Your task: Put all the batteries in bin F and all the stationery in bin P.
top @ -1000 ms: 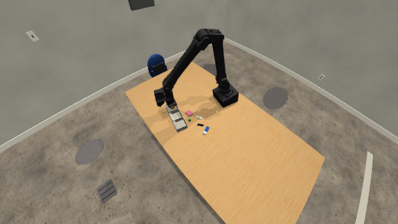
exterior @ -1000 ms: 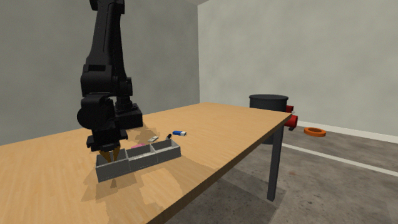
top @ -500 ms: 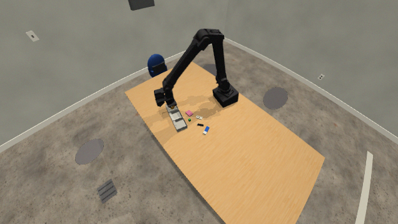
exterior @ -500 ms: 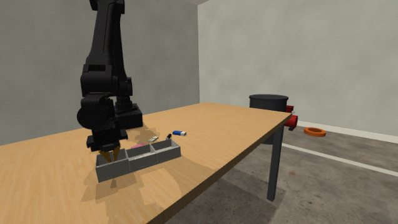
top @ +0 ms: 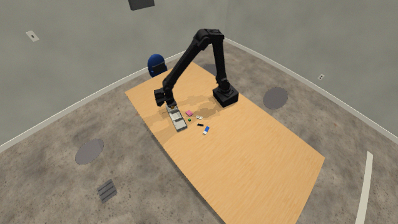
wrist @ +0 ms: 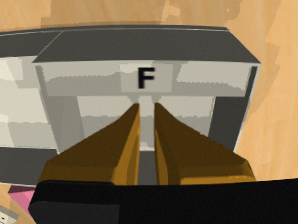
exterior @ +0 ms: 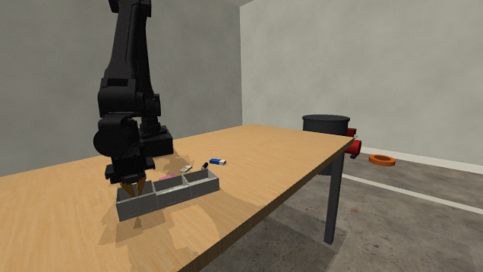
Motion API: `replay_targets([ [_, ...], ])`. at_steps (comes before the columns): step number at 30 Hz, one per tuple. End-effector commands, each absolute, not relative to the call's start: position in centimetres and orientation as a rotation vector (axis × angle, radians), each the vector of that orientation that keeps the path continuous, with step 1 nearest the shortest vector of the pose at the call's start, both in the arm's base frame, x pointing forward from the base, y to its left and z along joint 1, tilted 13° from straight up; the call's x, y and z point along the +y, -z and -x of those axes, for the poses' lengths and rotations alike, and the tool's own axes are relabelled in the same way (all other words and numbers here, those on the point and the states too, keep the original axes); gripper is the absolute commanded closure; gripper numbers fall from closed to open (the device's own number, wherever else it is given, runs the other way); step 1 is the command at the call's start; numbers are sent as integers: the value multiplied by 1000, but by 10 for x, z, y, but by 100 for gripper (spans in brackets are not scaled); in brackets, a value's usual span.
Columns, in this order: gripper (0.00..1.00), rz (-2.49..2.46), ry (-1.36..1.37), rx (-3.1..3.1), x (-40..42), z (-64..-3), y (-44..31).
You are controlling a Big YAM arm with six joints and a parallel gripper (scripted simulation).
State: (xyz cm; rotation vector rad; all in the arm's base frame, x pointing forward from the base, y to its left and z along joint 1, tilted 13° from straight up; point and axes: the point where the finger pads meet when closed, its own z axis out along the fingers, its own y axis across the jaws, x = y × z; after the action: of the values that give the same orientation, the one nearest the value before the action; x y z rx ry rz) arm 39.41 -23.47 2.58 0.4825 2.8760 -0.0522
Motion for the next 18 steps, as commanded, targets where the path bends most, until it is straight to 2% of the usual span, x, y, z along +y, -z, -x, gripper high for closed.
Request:
replay_targets([
  [1, 92, -477, 75, 2836, -241, -406, -42],
  [18, 92, -484, 90, 2807, -244, -412, -65],
])
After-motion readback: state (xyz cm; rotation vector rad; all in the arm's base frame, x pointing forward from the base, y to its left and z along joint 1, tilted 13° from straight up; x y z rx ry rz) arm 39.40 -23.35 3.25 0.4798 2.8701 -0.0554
